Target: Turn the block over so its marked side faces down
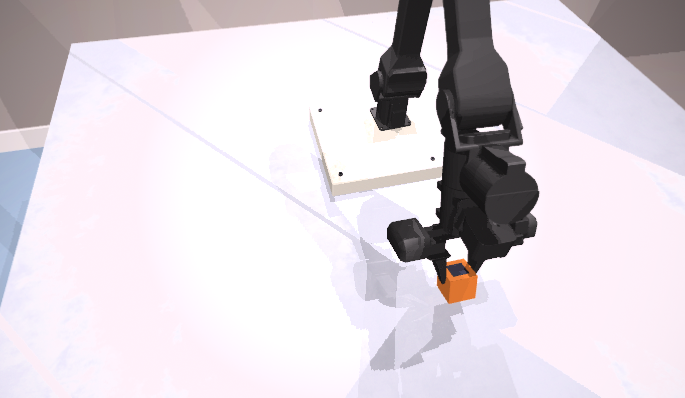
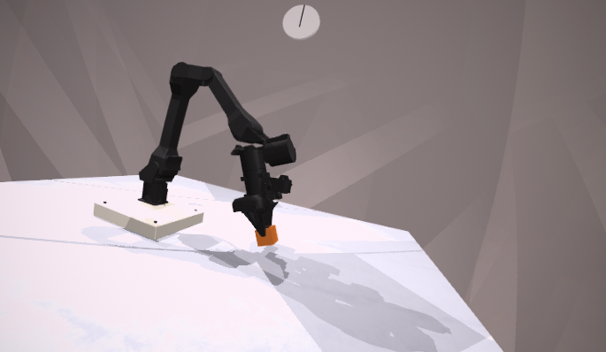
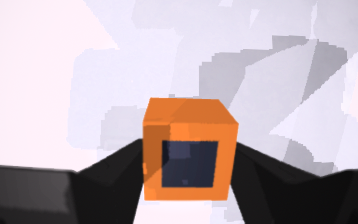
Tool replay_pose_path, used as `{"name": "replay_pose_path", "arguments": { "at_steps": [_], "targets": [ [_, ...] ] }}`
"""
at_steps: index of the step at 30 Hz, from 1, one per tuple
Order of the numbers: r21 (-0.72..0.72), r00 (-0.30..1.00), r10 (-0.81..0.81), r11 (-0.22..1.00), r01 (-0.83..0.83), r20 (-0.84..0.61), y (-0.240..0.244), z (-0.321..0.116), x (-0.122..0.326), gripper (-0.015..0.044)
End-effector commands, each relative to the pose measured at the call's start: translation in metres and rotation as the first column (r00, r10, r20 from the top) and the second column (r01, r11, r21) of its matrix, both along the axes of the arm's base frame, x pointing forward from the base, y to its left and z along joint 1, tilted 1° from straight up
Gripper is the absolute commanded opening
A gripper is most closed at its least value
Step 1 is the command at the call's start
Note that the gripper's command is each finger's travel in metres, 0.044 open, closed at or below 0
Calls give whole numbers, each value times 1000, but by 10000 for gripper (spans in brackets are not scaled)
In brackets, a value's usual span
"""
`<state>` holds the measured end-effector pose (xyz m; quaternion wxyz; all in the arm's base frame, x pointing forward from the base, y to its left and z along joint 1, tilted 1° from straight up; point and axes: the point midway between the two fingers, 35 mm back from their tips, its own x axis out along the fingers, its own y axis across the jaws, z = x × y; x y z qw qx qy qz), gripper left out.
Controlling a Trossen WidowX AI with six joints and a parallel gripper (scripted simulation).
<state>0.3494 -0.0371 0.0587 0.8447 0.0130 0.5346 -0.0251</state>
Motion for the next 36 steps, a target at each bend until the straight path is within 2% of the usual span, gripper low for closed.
{"name": "replay_pose_path", "arguments": {
  "at_steps": [1,18,36],
  "targets": [
    [-2,998,7,1000,-7,56,1,1,-1,0],
    [-13,968,8,1000,-5,250,-1,-17,7,0],
    [-27,869,13,1000,0,495,-1,-34,6,0]
  ]
}}
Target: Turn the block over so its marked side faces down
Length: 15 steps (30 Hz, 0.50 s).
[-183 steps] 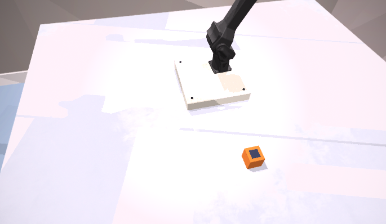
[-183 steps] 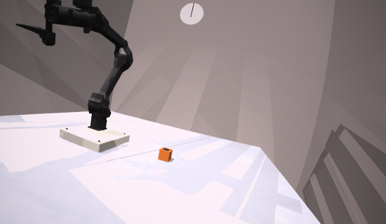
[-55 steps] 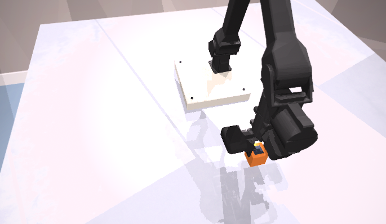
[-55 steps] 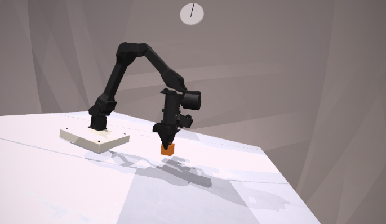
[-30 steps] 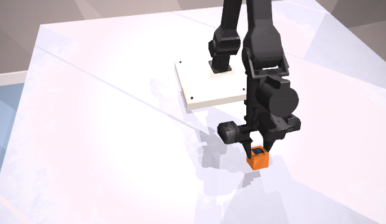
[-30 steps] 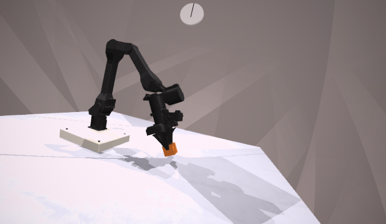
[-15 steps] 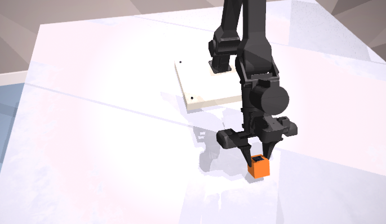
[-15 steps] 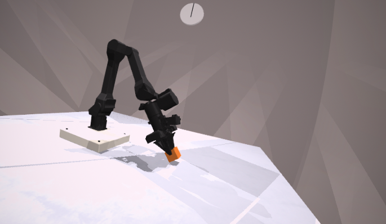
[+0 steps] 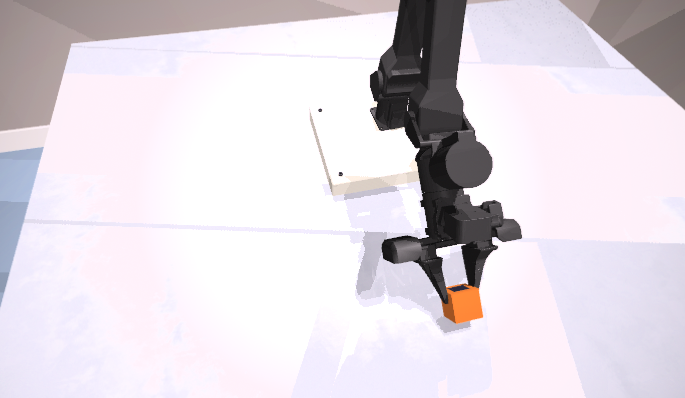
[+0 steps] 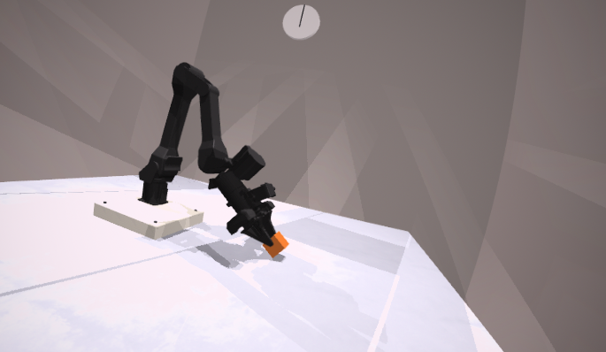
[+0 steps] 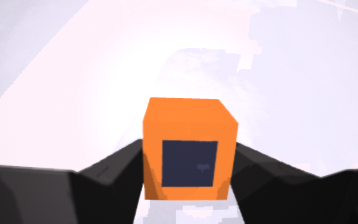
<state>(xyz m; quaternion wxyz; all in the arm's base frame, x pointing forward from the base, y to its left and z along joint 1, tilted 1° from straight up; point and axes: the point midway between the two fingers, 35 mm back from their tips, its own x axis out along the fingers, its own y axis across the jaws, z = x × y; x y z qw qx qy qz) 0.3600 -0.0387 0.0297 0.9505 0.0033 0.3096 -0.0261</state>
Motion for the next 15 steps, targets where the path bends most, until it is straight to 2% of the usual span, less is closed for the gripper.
{"name": "replay_pose_path", "arguments": {
  "at_steps": [1,8,15],
  "targets": [
    [5,999,1,1000,-1,34,1,-5,-6,0],
    [-2,991,4,1000,-3,134,2,-3,-15,0],
    [-4,986,4,1000,-4,169,2,1,-16,0]
  ]
}}
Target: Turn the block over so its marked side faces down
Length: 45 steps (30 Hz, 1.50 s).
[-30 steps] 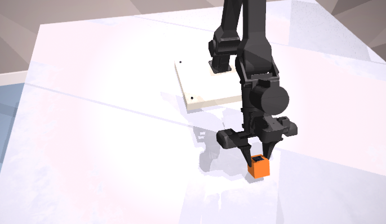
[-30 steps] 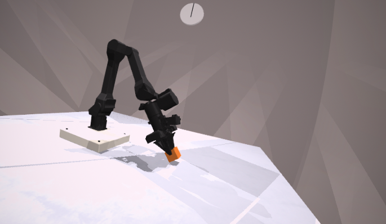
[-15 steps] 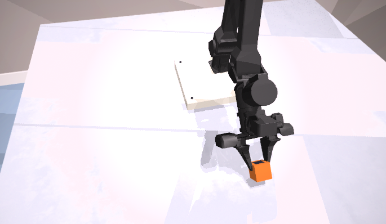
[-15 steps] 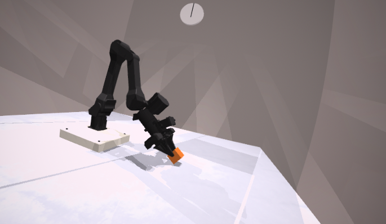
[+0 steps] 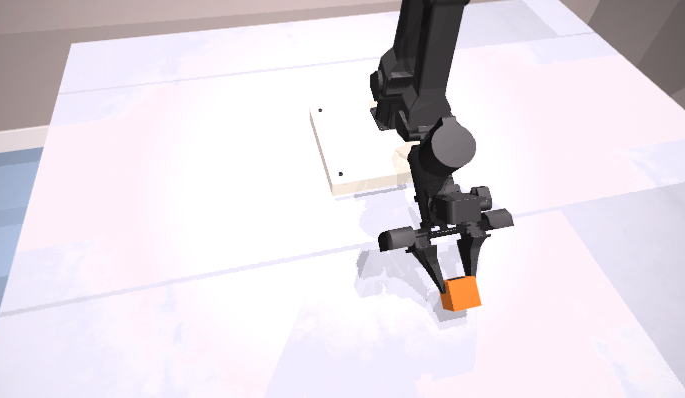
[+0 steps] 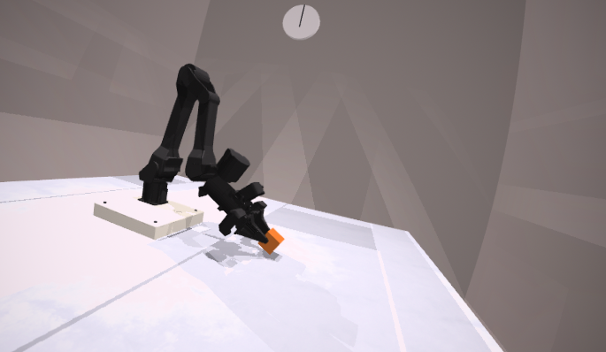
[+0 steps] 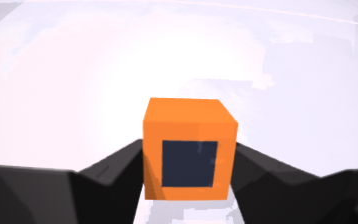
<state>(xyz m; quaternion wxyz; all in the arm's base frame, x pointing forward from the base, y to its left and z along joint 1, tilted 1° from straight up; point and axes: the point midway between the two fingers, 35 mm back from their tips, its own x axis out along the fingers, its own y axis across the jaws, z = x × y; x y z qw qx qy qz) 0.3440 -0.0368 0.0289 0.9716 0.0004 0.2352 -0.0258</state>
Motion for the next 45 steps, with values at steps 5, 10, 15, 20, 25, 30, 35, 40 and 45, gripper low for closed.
{"name": "replay_pose_path", "arguments": {
  "at_steps": [5,10,15,20,25,30,35,40,45],
  "targets": [
    [5,1000,1,1000,-1,15,1,2,0,0],
    [5,1000,1,1000,-1,15,1,2,0,0],
    [5,1000,1,1000,-1,15,1,2,0,79],
    [5,1000,1,1000,-1,15,1,2,0,210],
    [5,1000,1,1000,-1,15,1,2,0,341],
    [5,1000,1,1000,-1,15,1,2,0,440],
    [5,1000,1,1000,-1,15,1,2,0,440],
    [5,1000,1,1000,-1,15,1,2,0,440],
    [5,1000,1,1000,-1,15,1,2,0,440]
  ]
}}
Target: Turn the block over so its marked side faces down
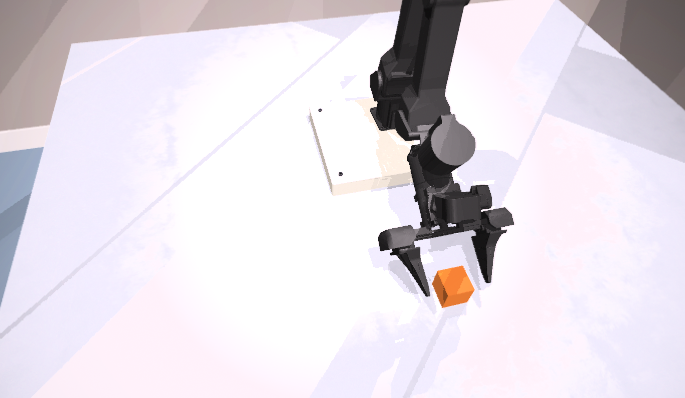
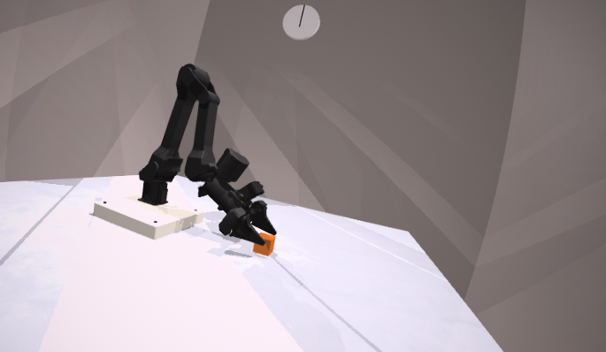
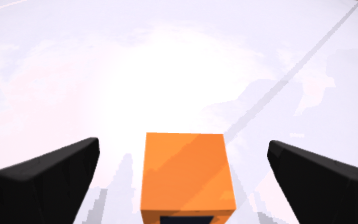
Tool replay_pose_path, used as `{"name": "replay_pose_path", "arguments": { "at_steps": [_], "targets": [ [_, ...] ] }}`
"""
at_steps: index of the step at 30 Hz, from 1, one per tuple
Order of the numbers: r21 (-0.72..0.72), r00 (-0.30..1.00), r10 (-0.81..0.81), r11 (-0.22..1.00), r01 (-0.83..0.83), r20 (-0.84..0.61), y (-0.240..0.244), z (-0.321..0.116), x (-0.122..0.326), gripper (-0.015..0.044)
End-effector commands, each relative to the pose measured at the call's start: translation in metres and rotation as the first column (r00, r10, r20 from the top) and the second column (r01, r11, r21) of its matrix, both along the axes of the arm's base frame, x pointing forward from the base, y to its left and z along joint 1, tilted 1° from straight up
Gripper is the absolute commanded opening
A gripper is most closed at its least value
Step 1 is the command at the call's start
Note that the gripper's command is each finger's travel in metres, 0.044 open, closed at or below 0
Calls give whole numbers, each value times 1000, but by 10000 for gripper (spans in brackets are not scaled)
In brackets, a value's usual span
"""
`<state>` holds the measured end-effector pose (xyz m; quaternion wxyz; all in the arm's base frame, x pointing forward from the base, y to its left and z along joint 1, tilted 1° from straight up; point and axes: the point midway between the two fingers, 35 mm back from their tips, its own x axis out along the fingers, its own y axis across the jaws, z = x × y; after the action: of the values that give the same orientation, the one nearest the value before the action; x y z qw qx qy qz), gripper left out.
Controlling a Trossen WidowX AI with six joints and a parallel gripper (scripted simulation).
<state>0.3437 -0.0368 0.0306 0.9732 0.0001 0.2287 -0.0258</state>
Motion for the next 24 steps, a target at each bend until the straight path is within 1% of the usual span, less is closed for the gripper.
{"name": "replay_pose_path", "arguments": {
  "at_steps": [1,18,20,24],
  "targets": [
    [6,1000,1,1000,-1,2,1,0,0,440],
    [7,1000,1,1000,-1,-5,0,0,1,440],
    [10,999,0,1000,0,-53,0,1,6,440],
    [17,980,-1,1000,5,-197,-2,11,13,440]
  ]
}}
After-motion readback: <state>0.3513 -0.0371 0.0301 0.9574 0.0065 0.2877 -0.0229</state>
